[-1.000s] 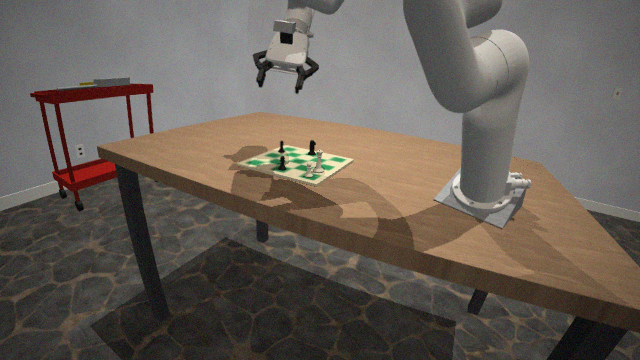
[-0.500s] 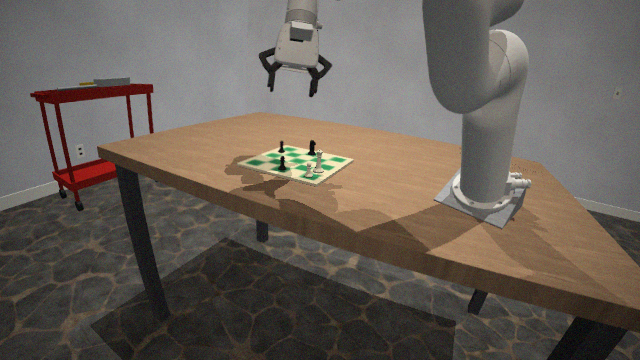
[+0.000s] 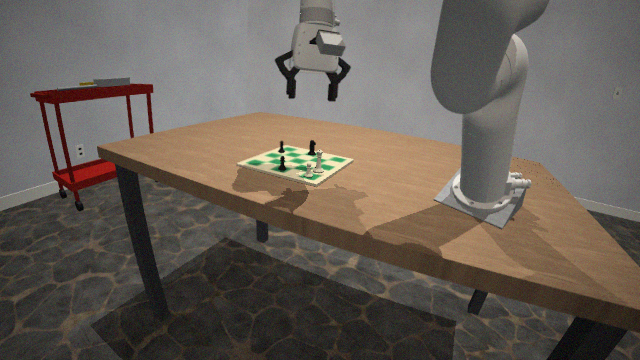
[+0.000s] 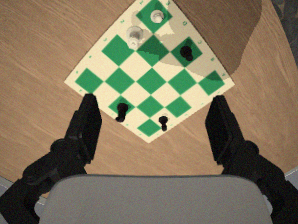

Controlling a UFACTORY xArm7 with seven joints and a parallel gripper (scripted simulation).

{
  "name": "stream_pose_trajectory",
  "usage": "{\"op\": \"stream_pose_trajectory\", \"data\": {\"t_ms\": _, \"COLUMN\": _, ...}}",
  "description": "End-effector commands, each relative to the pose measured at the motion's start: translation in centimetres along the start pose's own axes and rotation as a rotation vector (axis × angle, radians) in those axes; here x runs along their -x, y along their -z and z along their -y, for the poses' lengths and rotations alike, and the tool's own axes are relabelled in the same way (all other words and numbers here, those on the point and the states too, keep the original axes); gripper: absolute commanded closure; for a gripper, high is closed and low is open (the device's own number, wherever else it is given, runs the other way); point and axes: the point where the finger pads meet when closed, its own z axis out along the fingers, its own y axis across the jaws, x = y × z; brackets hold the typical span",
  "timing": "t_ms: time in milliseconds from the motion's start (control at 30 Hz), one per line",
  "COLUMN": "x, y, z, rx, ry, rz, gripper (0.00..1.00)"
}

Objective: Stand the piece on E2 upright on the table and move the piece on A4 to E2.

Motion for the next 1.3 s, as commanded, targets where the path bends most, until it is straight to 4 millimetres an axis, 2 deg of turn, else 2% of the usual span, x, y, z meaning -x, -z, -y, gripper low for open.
{"op": "stream_pose_trajectory", "data": {"t_ms": 0, "x": -1.3, "y": -0.3, "z": 1.4, "rx": -0.026, "ry": 0.064, "rz": 0.099, "gripper": 0.0}}
{"op": "stream_pose_trajectory", "data": {"t_ms": 200, "x": -1.6, "y": -0.5, "z": 2.0, "rx": -0.04, "ry": 0.087, "rz": 0.123, "gripper": 0.0}}
{"op": "stream_pose_trajectory", "data": {"t_ms": 900, "x": -1.6, "y": -0.5, "z": 2.0, "rx": -0.039, "ry": 0.077, "rz": 0.124, "gripper": 0.0}}
{"op": "stream_pose_trajectory", "data": {"t_ms": 1000, "x": -1.6, "y": -0.6, "z": 2.0, "rx": -0.035, "ry": 0.017, "rz": 0.125, "gripper": 0.0}}
{"op": "stream_pose_trajectory", "data": {"t_ms": 1100, "x": -1.6, "y": -0.9, "z": 2.0, "rx": -0.027, "ry": -0.114, "rz": 0.128, "gripper": 0.0}}
{"op": "stream_pose_trajectory", "data": {"t_ms": 1167, "x": -1.6, "y": -0.9, "z": 2.0, "rx": -0.027, "ry": -0.114, "rz": 0.128, "gripper": 0.0}}
{"op": "stream_pose_trajectory", "data": {"t_ms": 1267, "x": -1.5, "y": -1.4, "z": 2.0, "rx": -0.014, "ry": -0.314, "rz": 0.13, "gripper": 0.0}}
